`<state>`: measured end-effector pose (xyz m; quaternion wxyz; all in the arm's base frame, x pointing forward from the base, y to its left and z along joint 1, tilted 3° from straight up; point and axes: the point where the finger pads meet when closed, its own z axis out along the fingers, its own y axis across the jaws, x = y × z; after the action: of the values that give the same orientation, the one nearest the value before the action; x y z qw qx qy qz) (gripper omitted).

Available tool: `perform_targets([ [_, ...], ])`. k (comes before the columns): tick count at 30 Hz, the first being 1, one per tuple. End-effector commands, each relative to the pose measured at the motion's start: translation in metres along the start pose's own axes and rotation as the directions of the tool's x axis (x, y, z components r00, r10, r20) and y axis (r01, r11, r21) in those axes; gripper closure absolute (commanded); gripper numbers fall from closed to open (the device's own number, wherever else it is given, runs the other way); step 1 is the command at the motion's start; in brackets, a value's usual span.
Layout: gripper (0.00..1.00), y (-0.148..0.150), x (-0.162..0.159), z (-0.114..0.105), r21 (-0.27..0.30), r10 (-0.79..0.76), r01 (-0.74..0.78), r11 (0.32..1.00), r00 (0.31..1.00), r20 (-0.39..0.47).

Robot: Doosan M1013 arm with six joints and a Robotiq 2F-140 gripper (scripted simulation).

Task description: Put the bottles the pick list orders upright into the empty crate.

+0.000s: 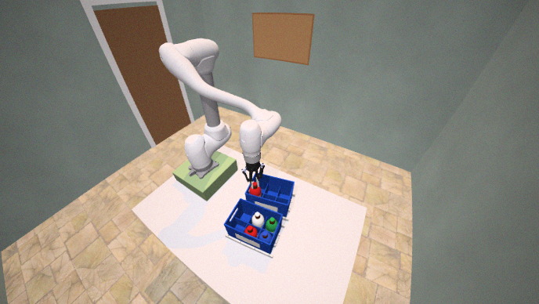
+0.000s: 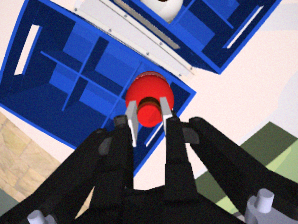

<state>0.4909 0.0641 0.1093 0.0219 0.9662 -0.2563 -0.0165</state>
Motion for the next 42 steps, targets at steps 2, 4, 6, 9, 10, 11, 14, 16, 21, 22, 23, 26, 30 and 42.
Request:
perform_targets([
  [2,1.00,0.000,0.000,0.003,0.000,0.000,0.000,1.000,1.000,0.000],
  [4,1.00,0.000,0.000,0.005,0.000,0.000,0.000,1.000,1.000,0.000],
  [6,1.00,0.000,0.000,0.007,0.000,0.000,0.000,1.000,1.000,0.000],
  [9,1.00,0.000,0.000,0.010,0.000,0.000,0.000,1.000,1.000,0.000],
  [10,1.00,0.000,0.000,0.011,0.000,0.000,0.000,1.000,1.000,0.000],
  [11,1.00,0.000,0.000,0.012,0.000,0.000,0.000,1.000,1.000,0.000],
  [14,1.00,0.000,0.000,0.015,0.000,0.000,0.000,1.000,1.000,0.000],
  [16,1.00,0.000,0.000,0.015,0.000,0.000,0.000,1.000,1.000,0.000],
  [21,1.00,0.000,0.000,0.020,0.000,0.000,0.000,1.000,1.000,0.000],
  [22,1.00,0.000,0.000,0.021,0.000,0.000,0.000,1.000,1.000,0.000],
  [23,1.00,0.000,0.000,0.022,0.000,0.000,0.000,1.000,1.000,0.000],
  [26,1.00,0.000,0.000,0.025,0.000,0.000,0.000,1.000,1.000,0.000],
  [30,1.00,0.000,0.000,0.029,0.000,0.000,0.000,1.000,1.000,0.000],
  [42,1.00,0.000,0.000,0.039,0.000,0.000,0.000,1.000,1.000,0.000],
])
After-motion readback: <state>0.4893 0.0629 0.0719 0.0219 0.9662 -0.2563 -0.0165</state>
